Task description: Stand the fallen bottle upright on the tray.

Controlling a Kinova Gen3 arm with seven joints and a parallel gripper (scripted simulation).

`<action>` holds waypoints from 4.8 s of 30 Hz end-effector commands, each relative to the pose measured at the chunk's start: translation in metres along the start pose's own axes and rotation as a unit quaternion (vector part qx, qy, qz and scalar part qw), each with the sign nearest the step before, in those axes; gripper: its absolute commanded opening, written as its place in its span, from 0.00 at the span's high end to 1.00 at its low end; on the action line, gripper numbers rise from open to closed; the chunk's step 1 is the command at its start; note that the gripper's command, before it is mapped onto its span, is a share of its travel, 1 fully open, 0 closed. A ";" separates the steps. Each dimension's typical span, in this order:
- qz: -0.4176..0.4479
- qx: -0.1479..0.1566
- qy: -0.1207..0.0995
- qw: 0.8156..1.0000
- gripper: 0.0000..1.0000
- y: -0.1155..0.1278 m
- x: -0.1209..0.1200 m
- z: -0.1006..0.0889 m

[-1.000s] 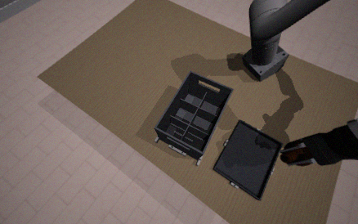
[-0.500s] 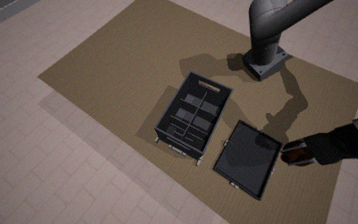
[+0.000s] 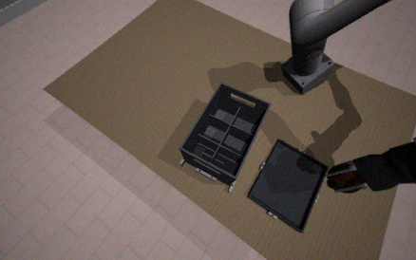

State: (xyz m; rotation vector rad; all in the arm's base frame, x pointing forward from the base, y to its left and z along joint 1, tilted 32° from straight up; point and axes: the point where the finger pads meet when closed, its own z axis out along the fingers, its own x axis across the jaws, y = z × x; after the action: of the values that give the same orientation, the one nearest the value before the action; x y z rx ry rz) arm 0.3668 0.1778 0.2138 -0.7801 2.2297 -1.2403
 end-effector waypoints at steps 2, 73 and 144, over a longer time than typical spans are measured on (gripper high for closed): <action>-0.001 0.003 -0.001 1.000 1.00 0.000 0.000 0.000; -0.001 0.069 0.000 0.998 1.00 0.001 0.000 0.000; -0.001 0.115 0.000 0.993 1.00 0.001 0.000 -0.001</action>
State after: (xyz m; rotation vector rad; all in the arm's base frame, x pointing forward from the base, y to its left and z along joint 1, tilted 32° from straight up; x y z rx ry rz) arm 0.3661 0.1784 0.2131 -0.6932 2.0531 -1.4511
